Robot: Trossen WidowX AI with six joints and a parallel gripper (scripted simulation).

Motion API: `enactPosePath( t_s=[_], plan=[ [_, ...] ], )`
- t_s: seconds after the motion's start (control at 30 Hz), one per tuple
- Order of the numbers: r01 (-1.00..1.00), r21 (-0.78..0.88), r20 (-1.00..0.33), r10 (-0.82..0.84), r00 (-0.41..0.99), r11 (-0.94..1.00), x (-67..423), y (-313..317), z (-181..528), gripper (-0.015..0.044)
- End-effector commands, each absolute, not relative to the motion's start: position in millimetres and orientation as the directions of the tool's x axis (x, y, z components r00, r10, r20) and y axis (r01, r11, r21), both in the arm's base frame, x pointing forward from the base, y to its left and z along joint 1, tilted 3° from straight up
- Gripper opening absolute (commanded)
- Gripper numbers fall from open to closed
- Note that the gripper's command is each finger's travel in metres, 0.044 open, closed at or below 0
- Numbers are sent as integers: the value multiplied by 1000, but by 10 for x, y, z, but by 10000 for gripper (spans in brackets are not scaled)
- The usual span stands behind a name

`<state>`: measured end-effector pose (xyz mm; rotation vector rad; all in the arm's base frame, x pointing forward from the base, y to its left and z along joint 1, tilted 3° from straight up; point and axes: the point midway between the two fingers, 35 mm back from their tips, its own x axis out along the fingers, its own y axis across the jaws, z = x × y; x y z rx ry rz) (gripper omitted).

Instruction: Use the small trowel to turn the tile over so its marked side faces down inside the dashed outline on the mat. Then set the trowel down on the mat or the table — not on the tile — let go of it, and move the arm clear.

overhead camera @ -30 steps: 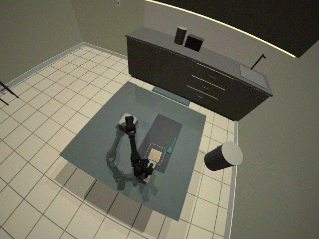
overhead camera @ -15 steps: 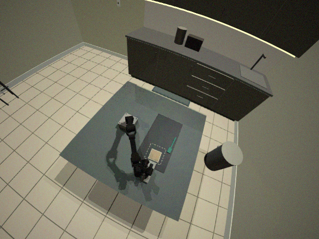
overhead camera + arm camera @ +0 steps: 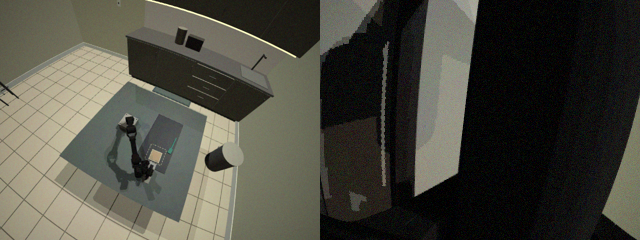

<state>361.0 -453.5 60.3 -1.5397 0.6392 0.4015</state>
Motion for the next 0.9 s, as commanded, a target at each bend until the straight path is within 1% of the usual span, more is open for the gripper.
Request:
enactPosePath(
  t_s=[0.0, 0.43, 0.87],
  plan=[
    [-609, -793, -603, -152, 783, 6, 3625, -4521, 601, 0],
    [-609, -793, -603, -151, 784, 8, 3648, -4333, 580, 0],
    [-609, -793, -603, -151, 784, 7, 3645, -4377, 638, 0]
  ],
)
